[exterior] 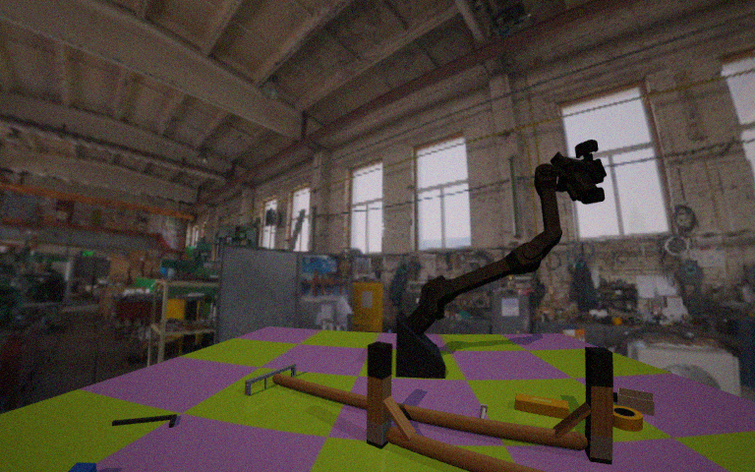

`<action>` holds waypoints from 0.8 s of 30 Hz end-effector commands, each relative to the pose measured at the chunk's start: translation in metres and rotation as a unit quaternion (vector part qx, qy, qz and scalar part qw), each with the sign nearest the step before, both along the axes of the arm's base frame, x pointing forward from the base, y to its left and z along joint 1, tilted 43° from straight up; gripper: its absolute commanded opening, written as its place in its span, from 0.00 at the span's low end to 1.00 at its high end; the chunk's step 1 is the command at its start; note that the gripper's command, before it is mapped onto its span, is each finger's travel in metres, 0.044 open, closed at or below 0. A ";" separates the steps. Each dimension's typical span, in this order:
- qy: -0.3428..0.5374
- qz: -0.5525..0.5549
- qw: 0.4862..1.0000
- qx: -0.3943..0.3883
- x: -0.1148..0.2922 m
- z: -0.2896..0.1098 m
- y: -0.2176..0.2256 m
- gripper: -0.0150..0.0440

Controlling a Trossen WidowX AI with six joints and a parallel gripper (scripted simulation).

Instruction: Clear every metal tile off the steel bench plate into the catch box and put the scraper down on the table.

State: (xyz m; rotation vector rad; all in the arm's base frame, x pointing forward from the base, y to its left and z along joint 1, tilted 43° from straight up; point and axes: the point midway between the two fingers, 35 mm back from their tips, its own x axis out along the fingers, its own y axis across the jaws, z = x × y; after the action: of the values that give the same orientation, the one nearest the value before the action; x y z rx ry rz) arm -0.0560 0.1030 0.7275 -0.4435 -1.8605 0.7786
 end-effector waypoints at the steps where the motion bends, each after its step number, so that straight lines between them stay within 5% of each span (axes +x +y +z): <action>1: -0.005 0.000 1.000 0.018 -0.005 0.003 -0.010 0.25; 24: -0.021 0.018 0.994 0.104 -0.022 0.016 -0.064 0.25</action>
State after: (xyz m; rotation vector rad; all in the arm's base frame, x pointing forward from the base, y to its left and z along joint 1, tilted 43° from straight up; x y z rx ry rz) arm -0.0763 0.0475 0.7418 -0.3108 -1.9615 0.6246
